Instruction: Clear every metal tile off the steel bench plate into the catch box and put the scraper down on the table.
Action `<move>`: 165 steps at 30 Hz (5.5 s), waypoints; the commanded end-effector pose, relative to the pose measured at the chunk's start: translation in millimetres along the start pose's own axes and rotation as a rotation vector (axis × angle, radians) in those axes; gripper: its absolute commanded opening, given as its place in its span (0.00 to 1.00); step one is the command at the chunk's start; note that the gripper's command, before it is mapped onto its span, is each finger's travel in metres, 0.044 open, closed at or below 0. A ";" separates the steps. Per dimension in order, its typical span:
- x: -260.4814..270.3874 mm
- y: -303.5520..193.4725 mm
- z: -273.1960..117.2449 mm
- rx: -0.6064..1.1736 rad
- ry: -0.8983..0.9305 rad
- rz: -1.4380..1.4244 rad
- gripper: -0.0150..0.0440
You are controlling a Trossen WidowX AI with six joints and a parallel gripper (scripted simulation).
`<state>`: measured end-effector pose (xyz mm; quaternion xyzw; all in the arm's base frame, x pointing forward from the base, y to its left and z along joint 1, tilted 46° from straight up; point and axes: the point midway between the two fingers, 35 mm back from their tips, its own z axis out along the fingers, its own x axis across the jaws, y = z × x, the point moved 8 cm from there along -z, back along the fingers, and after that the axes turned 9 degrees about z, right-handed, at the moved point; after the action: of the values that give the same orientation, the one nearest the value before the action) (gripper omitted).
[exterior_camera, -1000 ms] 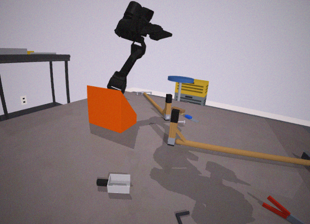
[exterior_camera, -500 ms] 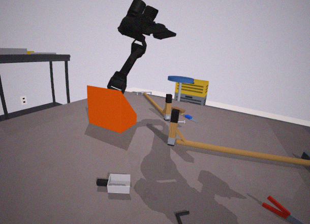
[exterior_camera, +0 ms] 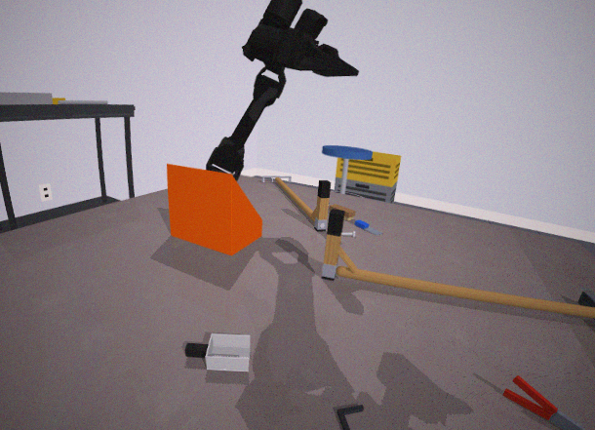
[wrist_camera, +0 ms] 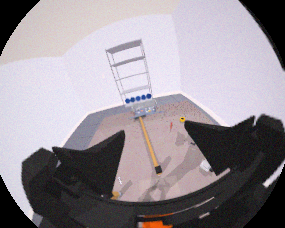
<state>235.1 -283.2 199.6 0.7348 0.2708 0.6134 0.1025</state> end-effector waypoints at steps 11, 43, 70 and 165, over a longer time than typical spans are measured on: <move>-6.5 8.5 46.5 0.107 -0.008 0.010 1.00; -6.9 -5.8 172.6 0.392 -0.022 -0.020 1.00; -0.1 -64.0 274.5 0.654 -0.039 -0.081 1.00; -27.6 -111.2 211.1 0.803 -0.026 -0.139 1.00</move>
<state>410.4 -164.8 70.2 0.7073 0.5348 0.4356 -0.1547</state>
